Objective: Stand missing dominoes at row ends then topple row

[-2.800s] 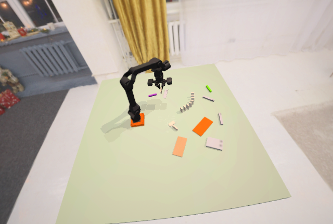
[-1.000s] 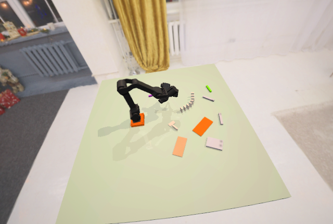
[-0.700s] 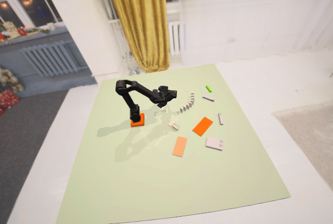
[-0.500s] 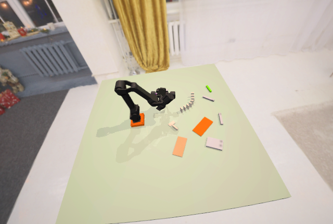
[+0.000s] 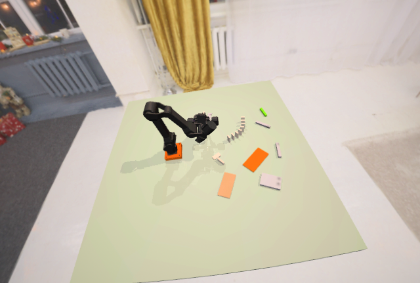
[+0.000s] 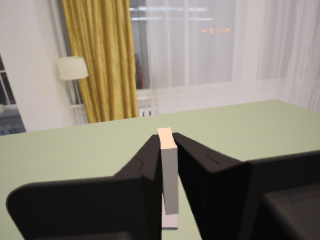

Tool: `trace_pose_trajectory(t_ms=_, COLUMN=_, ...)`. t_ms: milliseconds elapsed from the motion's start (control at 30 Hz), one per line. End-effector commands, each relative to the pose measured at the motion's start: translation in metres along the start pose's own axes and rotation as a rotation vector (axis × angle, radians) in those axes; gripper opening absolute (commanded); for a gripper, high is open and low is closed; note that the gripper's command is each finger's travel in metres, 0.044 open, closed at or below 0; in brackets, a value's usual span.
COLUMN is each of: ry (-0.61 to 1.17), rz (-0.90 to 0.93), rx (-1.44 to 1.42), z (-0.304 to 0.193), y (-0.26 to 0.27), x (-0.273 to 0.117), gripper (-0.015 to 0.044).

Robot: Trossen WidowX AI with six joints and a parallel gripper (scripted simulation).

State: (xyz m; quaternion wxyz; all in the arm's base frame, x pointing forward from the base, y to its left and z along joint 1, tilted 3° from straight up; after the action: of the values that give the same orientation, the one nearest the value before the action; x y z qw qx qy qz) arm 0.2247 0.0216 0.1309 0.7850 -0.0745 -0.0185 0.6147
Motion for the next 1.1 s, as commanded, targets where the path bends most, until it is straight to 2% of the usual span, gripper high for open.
trace_pose_trajectory(t_ms=0, ry=-0.006, rz=0.004, rx=0.004, z=0.000, y=0.001, x=0.000, gripper=0.0022)
trace_pose_trajectory(t_ms=233, ry=-0.005, rz=0.004, rx=0.004, z=-0.002, y=0.001, x=0.000, gripper=0.0022)
trace_pose_trajectory(t_ms=1067, ry=-0.003, rz=0.002, rx=0.003, z=-0.061, y=0.000, x=0.005, gripper=0.0022)
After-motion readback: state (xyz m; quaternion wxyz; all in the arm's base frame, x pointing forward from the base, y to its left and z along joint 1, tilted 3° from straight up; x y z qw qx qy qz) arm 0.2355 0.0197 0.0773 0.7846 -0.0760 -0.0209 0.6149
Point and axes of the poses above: the point midway between the two fingers, 35 mm back from their tips, its own x axis out along the fingers, its own y axis across the jaws, z = x × y, the point moved 9 cm from there along -x, back along the fingers, and after that the axes turned 7 degrees about -x, right-handed, at the moved point
